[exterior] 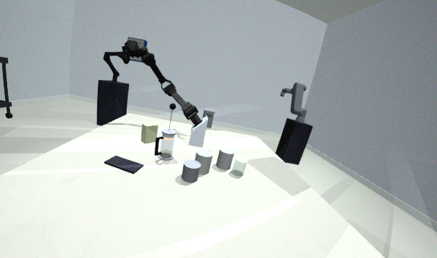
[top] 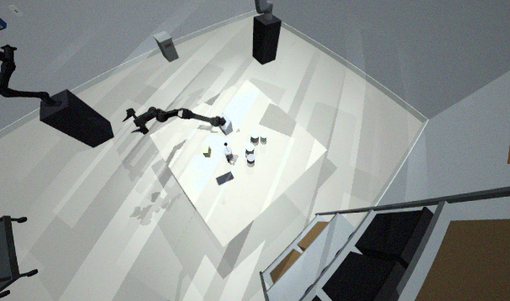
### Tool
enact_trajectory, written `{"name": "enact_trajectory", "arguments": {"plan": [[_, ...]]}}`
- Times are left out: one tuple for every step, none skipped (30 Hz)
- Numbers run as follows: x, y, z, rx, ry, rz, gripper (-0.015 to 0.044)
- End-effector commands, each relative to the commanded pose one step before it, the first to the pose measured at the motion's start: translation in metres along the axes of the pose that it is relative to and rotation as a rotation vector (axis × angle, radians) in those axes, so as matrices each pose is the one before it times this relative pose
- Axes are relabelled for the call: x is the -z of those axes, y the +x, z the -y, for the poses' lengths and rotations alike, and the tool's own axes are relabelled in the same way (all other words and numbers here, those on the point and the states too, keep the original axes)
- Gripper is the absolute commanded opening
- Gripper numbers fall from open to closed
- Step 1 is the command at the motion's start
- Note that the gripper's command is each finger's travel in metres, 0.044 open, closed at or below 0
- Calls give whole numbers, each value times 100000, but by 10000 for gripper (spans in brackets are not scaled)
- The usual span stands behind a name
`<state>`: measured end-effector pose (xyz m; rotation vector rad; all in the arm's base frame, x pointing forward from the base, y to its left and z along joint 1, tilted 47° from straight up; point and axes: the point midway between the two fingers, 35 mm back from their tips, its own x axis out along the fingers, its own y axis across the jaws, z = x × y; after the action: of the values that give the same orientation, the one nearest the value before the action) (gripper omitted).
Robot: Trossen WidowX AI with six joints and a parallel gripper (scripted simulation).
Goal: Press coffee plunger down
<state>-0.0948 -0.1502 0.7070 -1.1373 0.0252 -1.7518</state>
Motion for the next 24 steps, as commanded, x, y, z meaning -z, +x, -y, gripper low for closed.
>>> {"name": "enact_trajectory", "arguments": {"plan": [[-259, -32, -136, -409, 478, 768, 426], [-519, -70, -262, -738, 937, 1532, 440], [-771, -100, -429, -1307, 1431, 2263, 440], [-1002, -131, -587, -1802, 1871, 2917, 440], [-1217, -160, -767, -2362, 2348, 3555, 440], [-1387, -250, -978, -2782, 2039, 3821, 440], [-1395, -175, -1015, -3134, 2823, 3978, 440], [-1400, -173, -1117, -3462, 2830, 3920, 440], [-1351, -160, -1175, -3631, 2789, 3717, 440], [-289, -35, -122, 248, -467, 615, 440], [-214, -19, -201, -617, 464, 589, 440], [-433, -40, -411, -1261, 911, 1167, 440], [-475, -66, -469, -1643, 1645, 2211, 440], [-687, -100, -665, -1848, 846, 2120, 440], [-765, -72, -799, -2460, 1680, 2000, 440], [-931, -90, -1030, -3162, 2084, 2386, 440], [-400, -137, -589, -712, 687, 582, 440], [-1097, -57, -1146, -2594, 1409, 2225, 440], [-563, -48, -741, -2265, 1385, 1388, 440], [-637, -148, -954, -2237, -1089, 2022, 440], [-535, -118, -844, -2001, -936, 1686, 440], [-560, -35, -807, -2473, 1502, 1297, 440], [-688, -45, -1047, -3196, 1891, 1543, 440], [-790, -59, -1329, -3977, 1895, 1674, 440]]}}
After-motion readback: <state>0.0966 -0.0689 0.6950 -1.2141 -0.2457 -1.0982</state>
